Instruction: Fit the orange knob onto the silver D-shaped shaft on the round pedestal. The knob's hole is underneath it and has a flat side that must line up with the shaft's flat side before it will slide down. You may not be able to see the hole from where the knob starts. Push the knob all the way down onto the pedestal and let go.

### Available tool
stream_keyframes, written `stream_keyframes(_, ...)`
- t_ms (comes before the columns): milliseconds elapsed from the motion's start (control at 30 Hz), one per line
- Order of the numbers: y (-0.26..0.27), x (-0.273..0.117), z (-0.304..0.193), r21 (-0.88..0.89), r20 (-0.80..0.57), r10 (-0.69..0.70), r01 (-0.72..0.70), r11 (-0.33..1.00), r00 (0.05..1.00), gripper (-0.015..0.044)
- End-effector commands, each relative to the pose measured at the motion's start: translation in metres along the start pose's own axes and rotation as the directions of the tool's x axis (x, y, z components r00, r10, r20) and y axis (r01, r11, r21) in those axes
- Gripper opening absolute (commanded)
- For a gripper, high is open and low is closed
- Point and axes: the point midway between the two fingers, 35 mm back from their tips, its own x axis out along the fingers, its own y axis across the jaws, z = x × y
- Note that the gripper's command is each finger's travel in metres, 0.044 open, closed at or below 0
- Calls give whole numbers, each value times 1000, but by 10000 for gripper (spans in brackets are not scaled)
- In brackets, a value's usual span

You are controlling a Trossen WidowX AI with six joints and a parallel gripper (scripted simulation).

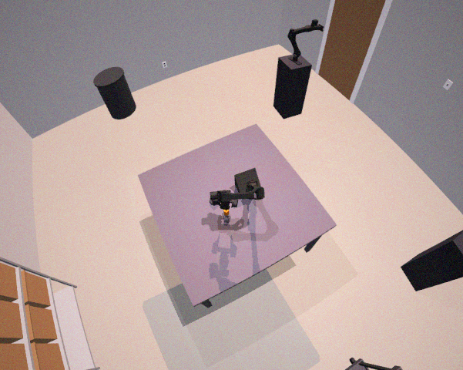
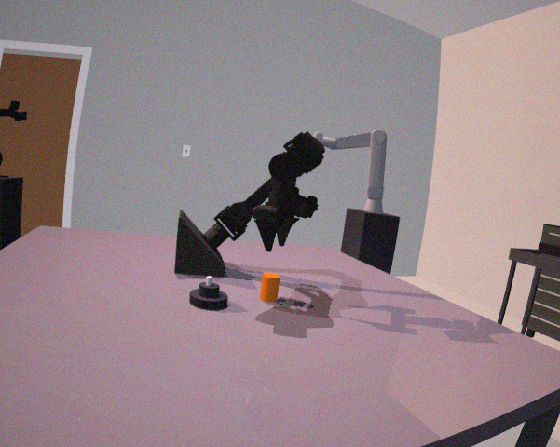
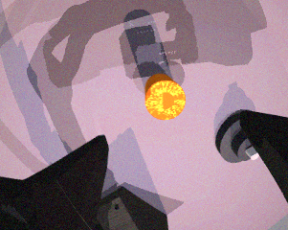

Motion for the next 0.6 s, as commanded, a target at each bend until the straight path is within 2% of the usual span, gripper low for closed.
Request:
stream_keyframes(0,-2,1,0,-398,-2,-6,4,917,1000,440)
stream_keyframes(367,0,2,-2,-398,-3,-6,4,917,1000,440)
stream_keyframes(500,0,32,-2,-399,-1,-6,5,917,1000,440)
stream_keyframes(567,0,34,-2,-399,-1,-6,5,917,1000,440)
